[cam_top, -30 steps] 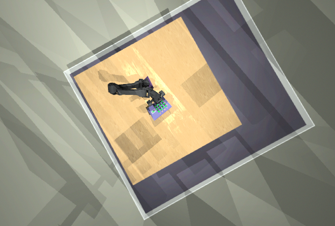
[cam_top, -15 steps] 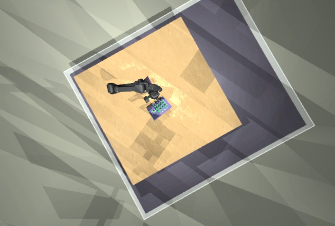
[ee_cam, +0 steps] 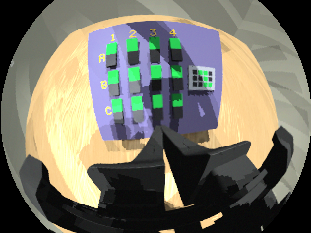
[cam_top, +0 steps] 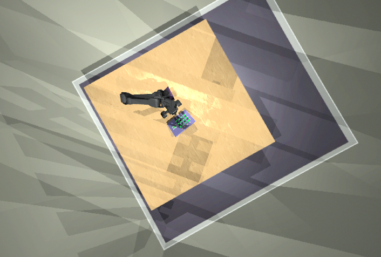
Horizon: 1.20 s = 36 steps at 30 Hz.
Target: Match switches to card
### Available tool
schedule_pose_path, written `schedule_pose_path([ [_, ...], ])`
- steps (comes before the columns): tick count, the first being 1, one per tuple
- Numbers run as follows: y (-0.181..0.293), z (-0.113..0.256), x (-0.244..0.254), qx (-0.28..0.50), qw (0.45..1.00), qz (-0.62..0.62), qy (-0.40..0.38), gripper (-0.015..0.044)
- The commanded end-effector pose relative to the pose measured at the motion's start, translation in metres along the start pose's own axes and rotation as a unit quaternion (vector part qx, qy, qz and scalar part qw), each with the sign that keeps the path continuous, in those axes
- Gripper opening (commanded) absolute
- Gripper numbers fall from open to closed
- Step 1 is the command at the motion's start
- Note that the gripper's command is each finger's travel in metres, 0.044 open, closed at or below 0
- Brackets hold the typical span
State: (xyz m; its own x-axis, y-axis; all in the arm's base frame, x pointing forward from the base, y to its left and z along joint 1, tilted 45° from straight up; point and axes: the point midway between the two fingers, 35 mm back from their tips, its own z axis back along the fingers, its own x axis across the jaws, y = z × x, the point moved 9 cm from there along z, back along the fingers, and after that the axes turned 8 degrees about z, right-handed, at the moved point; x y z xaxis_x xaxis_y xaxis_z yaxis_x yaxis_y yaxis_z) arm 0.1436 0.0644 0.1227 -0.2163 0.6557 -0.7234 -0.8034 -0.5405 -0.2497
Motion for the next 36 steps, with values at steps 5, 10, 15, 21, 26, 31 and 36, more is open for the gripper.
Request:
schedule_pose_path([
  [5, 0.006, -0.018, -0.002, -0.004, 1.000, 0.001, 0.005, 0.0000],
  [10, 0.006, -0.027, -0.003, -0.005, 1.000, 0.001, 0.006, 0.0000],
  [15, 0.006, -0.030, -0.003, -0.005, 1.000, 0.001, 0.006, 0.0000],
  [21, 0.006, -0.039, -0.002, -0.005, 1.000, 0.001, 0.006, 0.0000],
  [26, 0.006, -0.042, -0.003, -0.005, 1.000, 0.001, 0.006, 0.0000],
  [31, 0.006, -0.042, -0.003, -0.005, 1.000, 0.001, 0.006, 0.0000],
  [36, 0.006, -0.042, -0.003, -0.005, 1.000, 0.001, 0.006, 0.0000],
])
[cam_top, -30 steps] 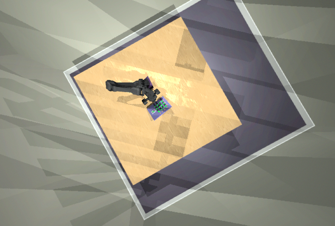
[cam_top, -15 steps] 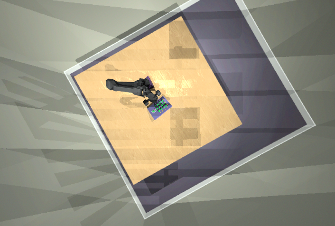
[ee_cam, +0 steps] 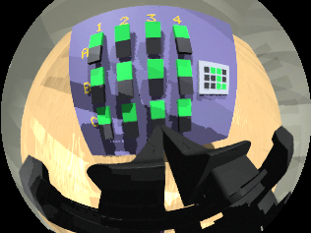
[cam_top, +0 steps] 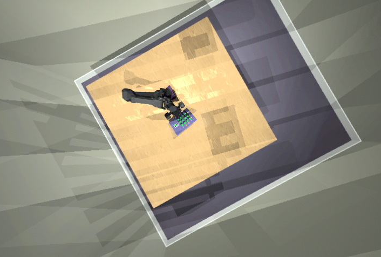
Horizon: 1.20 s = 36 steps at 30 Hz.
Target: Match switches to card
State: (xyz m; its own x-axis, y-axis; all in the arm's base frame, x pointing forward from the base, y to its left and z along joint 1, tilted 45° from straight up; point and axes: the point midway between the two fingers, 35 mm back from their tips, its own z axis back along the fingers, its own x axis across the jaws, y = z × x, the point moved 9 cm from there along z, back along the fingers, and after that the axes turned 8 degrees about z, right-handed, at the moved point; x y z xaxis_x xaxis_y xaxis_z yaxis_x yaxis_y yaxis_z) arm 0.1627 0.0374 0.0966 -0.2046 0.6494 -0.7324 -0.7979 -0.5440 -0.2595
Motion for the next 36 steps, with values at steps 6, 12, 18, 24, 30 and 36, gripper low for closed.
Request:
schedule_pose_path([
  [6, 0.0003, -0.0006, 0.0004, 0.001, 1.000, 0.002, -0.002, 0.0000],
  [12, 0.0003, -0.0007, 0.0004, 0.001, 1.000, 0.002, -0.002, 0.0000],
  [18, 0.0003, -0.0015, 0.0004, 0.001, 1.000, 0.002, -0.002, 0.0000],
  [24, 0.0003, -0.0023, 0.0004, 0.001, 1.000, 0.002, -0.002, 0.0000],
  [30, 0.0003, -0.0031, 0.0004, 0.001, 1.000, 0.002, -0.002, 0.0000],
  [36, 0.0004, -0.0039, 0.0004, 0.001, 1.000, 0.002, -0.002, 0.0000],
])
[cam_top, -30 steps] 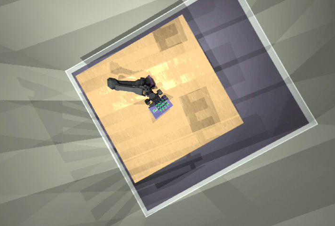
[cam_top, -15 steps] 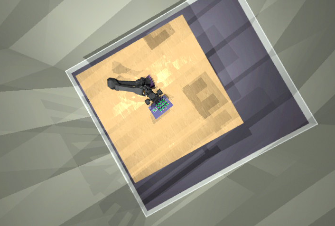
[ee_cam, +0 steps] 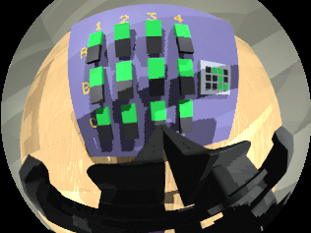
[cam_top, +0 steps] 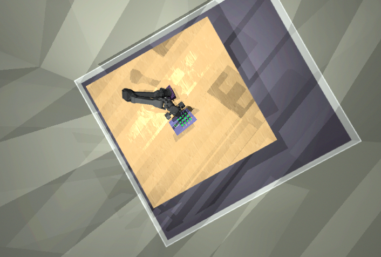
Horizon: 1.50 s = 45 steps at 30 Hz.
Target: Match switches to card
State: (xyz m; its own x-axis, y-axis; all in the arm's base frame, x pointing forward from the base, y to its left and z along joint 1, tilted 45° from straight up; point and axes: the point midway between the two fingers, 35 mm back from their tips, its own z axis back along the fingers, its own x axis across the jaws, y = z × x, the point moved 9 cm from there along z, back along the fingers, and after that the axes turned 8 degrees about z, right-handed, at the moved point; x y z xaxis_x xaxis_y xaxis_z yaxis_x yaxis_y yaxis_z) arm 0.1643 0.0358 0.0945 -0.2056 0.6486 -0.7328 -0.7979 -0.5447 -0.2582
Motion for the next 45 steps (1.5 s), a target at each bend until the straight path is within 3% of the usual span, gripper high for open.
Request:
schedule_pose_path([
  [1, 0.000, -0.001, 0.000, 0.001, 1.000, 0.002, -0.002, 0.0000],
  [21, 0.000, -0.004, 0.000, 0.001, 1.000, 0.002, -0.002, 0.0000],
  [30, -0.005, 0.060, 0.000, 0.015, 1.000, 0.002, -0.006, 0.0000],
  [45, -0.001, 0.061, -0.028, 0.015, 1.000, 0.003, -0.004, 0.0000],
])
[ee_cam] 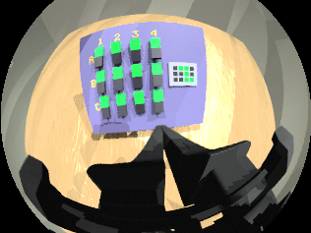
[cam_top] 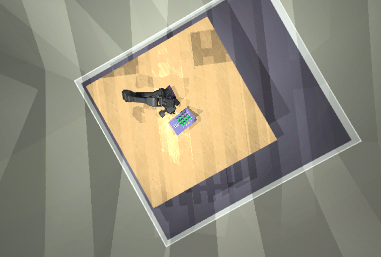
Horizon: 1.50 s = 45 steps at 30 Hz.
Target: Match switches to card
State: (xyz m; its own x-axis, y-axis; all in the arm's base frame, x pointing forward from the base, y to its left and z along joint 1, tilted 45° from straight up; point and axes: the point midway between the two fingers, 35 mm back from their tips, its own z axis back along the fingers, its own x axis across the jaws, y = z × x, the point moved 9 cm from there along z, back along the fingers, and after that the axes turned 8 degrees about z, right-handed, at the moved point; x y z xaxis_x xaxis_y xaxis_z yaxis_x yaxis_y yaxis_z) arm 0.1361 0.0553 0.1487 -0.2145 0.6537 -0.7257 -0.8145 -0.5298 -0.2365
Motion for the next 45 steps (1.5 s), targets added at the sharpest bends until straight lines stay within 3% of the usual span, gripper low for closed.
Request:
schedule_pose_path([
  [1, 0.001, -0.001, -0.006, -0.001, 1.000, 0.001, 0.001, 0.0000],
  [7, 0.004, -0.034, -0.007, -0.014, 1.000, 0.001, 0.004, 0.0000],
  [45, 0.004, -0.058, -0.007, -0.015, 1.000, 0.001, 0.005, 0.0000],
])
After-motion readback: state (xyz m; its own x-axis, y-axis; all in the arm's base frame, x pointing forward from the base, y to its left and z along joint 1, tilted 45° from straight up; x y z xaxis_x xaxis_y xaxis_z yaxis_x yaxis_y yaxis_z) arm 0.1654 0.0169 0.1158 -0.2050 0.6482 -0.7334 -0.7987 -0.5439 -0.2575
